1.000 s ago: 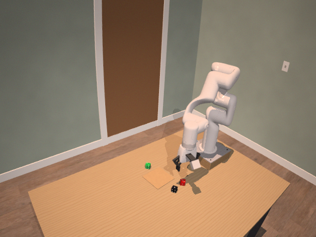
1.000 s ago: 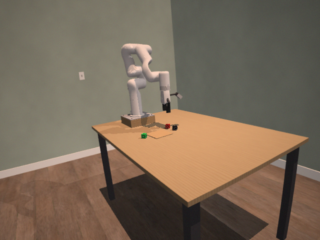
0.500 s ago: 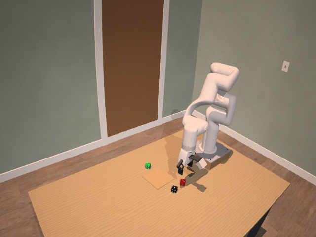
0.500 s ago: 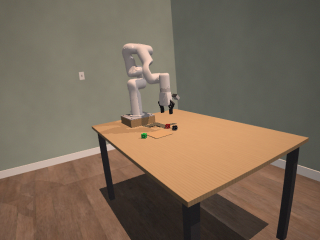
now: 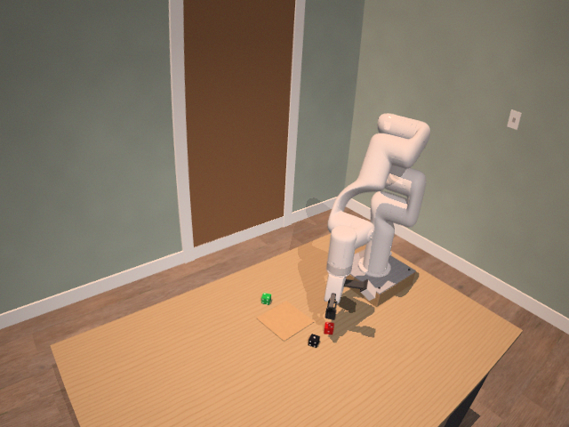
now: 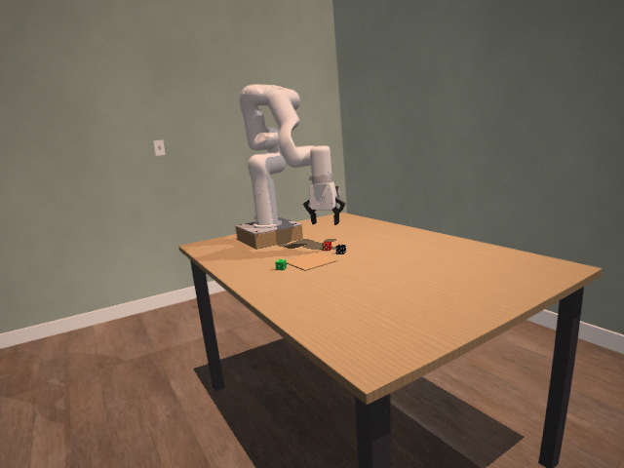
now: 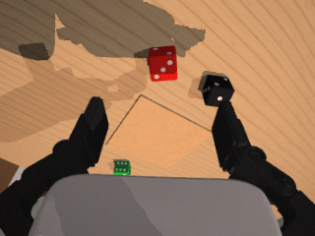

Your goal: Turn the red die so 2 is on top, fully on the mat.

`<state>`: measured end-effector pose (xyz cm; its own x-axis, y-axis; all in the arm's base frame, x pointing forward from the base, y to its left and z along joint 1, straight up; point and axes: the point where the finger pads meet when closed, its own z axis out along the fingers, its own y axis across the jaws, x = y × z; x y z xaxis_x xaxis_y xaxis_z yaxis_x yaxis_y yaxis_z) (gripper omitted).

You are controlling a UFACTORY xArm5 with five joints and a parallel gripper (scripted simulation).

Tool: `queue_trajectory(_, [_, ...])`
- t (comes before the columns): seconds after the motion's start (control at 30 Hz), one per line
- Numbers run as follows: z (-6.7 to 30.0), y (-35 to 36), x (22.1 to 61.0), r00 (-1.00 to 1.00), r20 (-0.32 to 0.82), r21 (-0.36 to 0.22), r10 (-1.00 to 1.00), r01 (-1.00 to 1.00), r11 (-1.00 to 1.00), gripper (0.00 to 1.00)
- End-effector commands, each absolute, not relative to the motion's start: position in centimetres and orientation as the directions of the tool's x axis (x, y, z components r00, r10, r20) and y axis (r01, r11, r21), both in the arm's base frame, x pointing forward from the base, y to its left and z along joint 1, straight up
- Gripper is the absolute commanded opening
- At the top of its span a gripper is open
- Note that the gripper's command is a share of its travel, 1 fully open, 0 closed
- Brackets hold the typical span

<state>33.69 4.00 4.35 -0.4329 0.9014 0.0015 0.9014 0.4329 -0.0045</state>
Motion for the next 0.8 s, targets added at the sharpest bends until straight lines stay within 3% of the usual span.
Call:
queue_trajectory(0.0, [4.12,4.01,33.80,-0.535,0.000,0.000,0.845,0.845,0.535,1.00])
queue_trajectory(0.1, [4.09,4.01,33.80,-0.542,0.000,0.000,0.840,0.840,0.542,1.00])
queue_trajectory(0.13, [4.09,4.01,33.80,-0.542,0.000,0.000,0.840,0.840,0.542,0.47])
queue_trajectory(0.77, [4.09,4.01,33.80,-0.542,0.000,0.000,0.840,0.840,0.542,0.47])
